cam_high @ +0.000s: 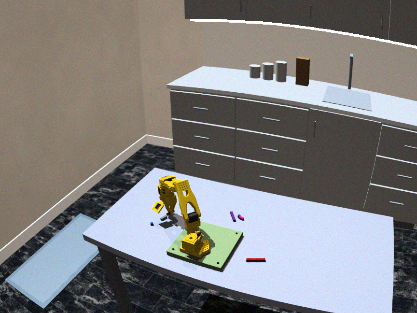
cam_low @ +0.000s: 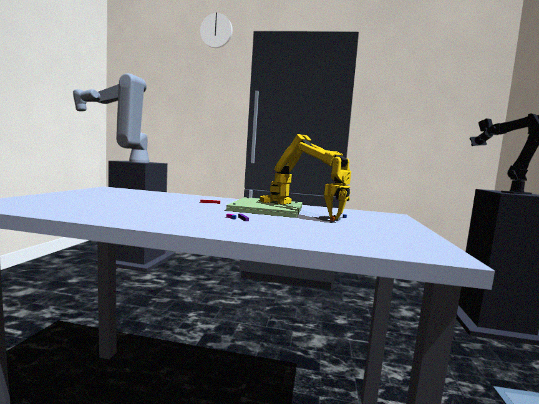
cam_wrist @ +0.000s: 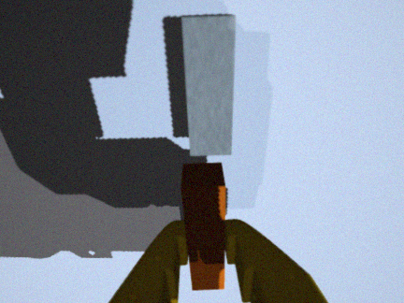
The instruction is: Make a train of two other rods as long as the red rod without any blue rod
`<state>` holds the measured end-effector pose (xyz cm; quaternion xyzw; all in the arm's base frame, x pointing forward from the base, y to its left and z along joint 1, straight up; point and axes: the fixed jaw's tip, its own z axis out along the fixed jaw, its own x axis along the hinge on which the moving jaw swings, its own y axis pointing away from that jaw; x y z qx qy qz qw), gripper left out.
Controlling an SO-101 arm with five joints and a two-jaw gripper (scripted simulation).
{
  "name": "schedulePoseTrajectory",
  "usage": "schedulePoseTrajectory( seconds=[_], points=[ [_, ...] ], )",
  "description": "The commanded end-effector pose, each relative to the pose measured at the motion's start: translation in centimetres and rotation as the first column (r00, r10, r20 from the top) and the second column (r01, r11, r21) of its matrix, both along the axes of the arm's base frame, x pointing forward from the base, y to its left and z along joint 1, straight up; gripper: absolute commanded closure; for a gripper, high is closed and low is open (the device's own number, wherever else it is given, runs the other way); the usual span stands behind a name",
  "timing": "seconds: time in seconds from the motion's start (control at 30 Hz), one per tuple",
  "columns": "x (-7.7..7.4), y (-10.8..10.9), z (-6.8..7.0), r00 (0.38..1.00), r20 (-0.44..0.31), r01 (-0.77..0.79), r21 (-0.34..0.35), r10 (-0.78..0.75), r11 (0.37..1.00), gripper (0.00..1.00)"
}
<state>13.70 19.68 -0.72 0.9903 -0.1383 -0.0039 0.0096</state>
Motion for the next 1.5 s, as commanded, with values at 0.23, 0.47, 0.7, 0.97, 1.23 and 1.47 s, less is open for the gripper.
schedulePoseTrajectory(
  seconds=[0.23,0.47,0.7,0.97,1.23,1.47],
  points=[
    [-0.25,-0.04,-0.39,1.000,-0.009,0.009,-0.012,-0.009,1.000,1.00],
    [-0.08,0.21,-0.15,1.000,-0.002,0.009,0.000,-0.009,1.000,1.00],
    [-0.08,0.21,-0.15,1.000,-0.002,0.009,0.000,-0.009,1.000,1.00],
    [-0.08,0.21,-0.15,1.000,-0.002,0.009,0.000,-0.009,1.000,1.00],
    [-0.08,0.21,-0.15,1.000,-0.002,0.009,0.000,-0.009,1.000,1.00],
    [-0.08,0.22,-0.15,1.000,-0.002,0.009,0.000,-0.009,1.000,1.00]
  ],
)
